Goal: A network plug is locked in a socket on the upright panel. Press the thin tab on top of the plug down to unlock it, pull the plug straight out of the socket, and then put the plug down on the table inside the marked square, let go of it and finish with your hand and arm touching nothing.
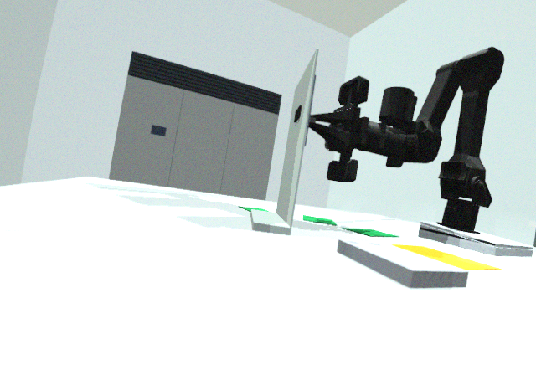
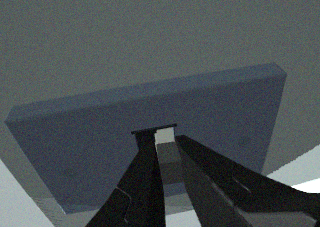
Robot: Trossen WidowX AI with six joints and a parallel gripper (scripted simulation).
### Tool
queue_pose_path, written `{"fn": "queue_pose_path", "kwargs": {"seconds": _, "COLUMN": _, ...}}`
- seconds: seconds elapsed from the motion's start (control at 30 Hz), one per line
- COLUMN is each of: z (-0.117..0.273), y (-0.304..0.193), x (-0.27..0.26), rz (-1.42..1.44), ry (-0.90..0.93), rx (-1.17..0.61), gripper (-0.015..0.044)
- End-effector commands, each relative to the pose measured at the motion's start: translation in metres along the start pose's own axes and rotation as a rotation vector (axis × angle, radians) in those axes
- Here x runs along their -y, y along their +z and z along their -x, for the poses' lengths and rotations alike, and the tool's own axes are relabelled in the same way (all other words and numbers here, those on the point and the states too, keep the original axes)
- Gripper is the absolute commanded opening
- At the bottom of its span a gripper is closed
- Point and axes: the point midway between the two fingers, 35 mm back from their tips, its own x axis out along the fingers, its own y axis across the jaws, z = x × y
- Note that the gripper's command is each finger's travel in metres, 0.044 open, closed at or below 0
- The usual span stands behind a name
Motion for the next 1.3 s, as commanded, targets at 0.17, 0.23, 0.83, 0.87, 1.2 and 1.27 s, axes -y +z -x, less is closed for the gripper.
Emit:
{"fn": "queue_pose_path", "kwargs": {"seconds": 0.17, "z": 0.0, "y": 0.0, "x": 0.001, "rz": -0.004, "ry": -0.003, "rx": -0.003, "gripper": 0.0}}
{"fn": "queue_pose_path", "kwargs": {"seconds": 0.23, "z": 0.0, "y": 0.0, "x": 0.001, "rz": -0.004, "ry": -0.003, "rx": -0.003, "gripper": 0.0}}
{"fn": "queue_pose_path", "kwargs": {"seconds": 0.83, "z": 0.01, "y": -0.003, "x": 0.001, "rz": -0.004, "ry": -0.004, "rx": -0.003, "gripper": 0.0}}
{"fn": "queue_pose_path", "kwargs": {"seconds": 0.87, "z": 0.011, "y": -0.003, "x": 0.001, "rz": -0.004, "ry": -0.004, "rx": -0.003, "gripper": 0.0}}
{"fn": "queue_pose_path", "kwargs": {"seconds": 1.2, "z": 0.017, "y": -0.005, "x": 0.001, "rz": -0.004, "ry": -0.004, "rx": -0.003, "gripper": 0.0}}
{"fn": "queue_pose_path", "kwargs": {"seconds": 1.27, "z": 0.018, "y": -0.005, "x": 0.001, "rz": -0.004, "ry": -0.004, "rx": -0.003, "gripper": 0.0}}
